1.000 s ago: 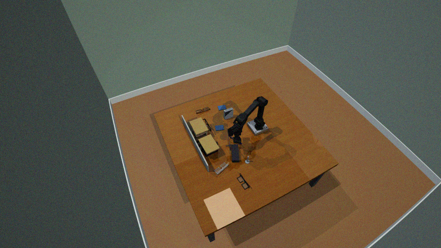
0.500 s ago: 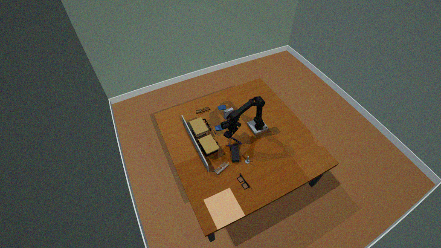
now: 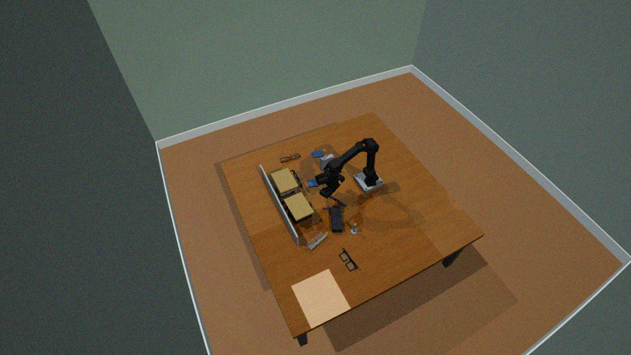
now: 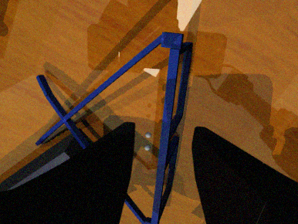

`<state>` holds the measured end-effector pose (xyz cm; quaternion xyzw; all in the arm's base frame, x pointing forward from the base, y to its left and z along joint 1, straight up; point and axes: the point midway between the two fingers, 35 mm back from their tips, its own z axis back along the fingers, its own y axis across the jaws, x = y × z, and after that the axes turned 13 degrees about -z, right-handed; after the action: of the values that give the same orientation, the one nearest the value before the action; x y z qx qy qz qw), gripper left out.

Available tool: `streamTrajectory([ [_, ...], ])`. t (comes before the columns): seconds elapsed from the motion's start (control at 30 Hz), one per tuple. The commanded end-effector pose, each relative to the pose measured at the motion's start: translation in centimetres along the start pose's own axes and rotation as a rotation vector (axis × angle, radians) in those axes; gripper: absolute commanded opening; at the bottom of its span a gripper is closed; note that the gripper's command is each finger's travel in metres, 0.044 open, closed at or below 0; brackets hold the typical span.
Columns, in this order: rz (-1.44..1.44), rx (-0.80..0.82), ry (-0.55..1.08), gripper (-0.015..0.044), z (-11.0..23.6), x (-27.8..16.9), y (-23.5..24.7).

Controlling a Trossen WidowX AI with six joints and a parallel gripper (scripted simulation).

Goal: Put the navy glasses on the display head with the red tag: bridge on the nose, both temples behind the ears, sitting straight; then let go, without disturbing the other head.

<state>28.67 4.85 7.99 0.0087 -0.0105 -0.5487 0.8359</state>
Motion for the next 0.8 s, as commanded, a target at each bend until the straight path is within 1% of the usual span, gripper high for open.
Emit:
streamTrajectory([
  [0.0, -0.004, -0.004, 0.006, 0.012, -0.6, -0.1, -0.1],
  [0.77, -0.004, -0.005, 0.006, 0.012, -4.4, 0.1, -0.4],
])
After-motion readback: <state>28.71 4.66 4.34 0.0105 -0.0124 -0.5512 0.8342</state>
